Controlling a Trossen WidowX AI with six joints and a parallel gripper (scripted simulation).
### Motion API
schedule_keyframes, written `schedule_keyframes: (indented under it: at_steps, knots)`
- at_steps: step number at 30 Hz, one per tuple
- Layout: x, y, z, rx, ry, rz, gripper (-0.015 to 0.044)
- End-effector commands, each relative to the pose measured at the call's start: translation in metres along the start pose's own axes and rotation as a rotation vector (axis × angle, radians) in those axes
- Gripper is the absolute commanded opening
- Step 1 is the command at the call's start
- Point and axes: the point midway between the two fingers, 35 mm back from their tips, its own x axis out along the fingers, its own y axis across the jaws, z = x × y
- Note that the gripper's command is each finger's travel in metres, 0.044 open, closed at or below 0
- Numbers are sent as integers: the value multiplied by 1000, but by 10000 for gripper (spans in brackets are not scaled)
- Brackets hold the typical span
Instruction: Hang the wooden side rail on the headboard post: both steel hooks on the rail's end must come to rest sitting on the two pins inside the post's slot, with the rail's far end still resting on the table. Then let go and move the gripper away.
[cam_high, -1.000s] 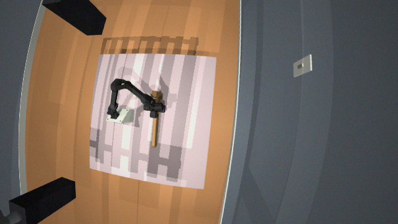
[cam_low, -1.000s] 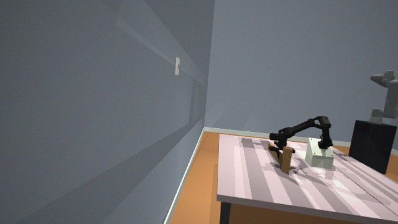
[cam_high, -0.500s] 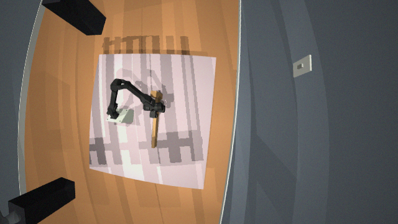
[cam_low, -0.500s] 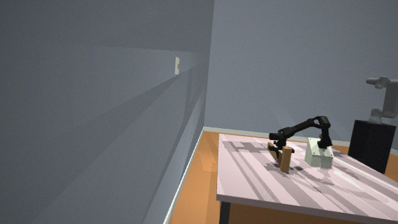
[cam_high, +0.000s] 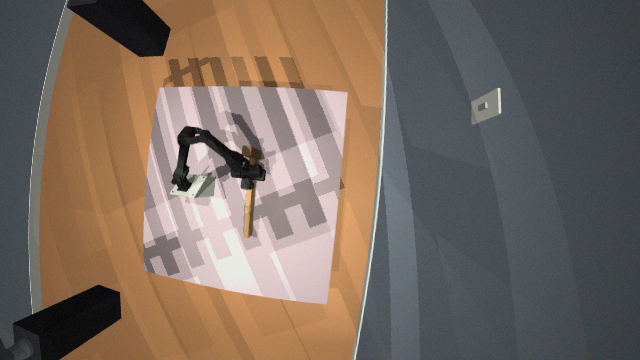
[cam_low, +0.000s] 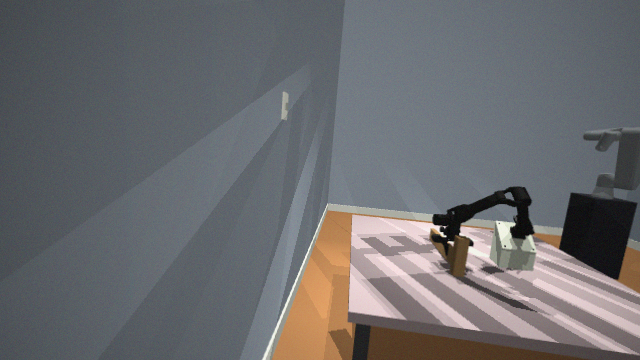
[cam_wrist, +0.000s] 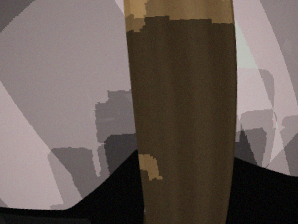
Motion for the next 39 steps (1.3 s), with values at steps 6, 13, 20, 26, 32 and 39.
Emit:
schedule_keyframes:
  at_steps: [6,13,20,26,32,39]
  knots:
    - [1,1,-2,-4,12,3,0]
    - [2,1,-2,-4,12,3,0]
    - [4,1,-2,-4,12,3,0]
    - [5,1,-2,-4,12,3,0]
    - [6,1,-2,-4,12,3,0]
    - [7,1,-2,-4,12,3,0]
